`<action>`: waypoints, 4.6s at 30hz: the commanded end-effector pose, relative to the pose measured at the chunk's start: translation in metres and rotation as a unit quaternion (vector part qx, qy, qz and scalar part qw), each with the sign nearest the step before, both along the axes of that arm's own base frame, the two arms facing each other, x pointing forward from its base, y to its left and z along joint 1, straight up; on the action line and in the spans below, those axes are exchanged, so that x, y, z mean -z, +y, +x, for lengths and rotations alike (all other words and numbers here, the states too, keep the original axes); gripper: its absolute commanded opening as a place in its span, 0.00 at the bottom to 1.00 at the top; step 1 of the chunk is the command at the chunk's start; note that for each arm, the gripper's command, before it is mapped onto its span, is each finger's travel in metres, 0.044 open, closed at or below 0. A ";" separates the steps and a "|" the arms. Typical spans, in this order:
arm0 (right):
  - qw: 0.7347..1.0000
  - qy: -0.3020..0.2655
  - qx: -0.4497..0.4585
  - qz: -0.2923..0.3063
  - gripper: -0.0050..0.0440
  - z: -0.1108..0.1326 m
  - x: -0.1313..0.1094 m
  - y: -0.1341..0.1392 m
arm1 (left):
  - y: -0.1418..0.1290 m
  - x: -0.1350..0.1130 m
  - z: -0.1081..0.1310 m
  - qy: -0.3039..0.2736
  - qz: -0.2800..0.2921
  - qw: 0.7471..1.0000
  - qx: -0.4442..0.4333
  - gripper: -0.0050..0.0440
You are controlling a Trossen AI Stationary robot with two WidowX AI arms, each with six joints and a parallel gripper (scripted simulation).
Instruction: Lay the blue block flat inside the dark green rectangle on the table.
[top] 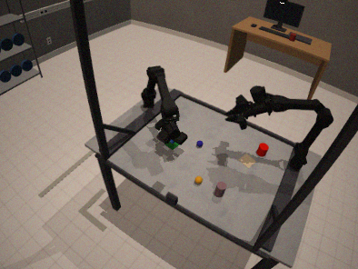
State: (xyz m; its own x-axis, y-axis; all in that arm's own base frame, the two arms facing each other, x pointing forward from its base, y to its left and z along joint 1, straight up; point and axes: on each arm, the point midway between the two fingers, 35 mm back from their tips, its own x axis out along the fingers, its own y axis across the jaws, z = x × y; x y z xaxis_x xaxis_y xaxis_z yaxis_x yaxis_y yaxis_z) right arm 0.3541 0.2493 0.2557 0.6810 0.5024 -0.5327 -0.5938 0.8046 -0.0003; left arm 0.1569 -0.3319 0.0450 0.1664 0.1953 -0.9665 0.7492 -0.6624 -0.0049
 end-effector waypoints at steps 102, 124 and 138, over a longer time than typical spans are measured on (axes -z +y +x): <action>0.912 -0.277 0.285 0.098 0.51 -0.035 -0.070 -0.240 | 0.022 -0.094 -0.015 0.035 -0.283 0.833 -0.474 1.00; 0.903 -0.293 0.297 0.097 0.51 -0.040 -0.074 -0.249 | 0.025 -0.099 -0.017 0.040 -0.313 0.788 -0.528 1.00; 0.903 -0.293 0.297 0.097 0.51 -0.040 -0.074 -0.249 | 0.024 -0.098 -0.016 0.040 -0.311 0.789 -0.529 1.00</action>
State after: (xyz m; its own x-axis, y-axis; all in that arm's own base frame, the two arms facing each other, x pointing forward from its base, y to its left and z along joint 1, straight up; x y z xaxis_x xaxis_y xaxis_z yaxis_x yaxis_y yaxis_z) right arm 0.3161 -0.0003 0.3225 0.9988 -0.0035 0.0479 0.0035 1.0000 -0.0014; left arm 0.1403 -0.3062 0.1324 0.1475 -0.3048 -0.9409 0.8978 0.4404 -0.0019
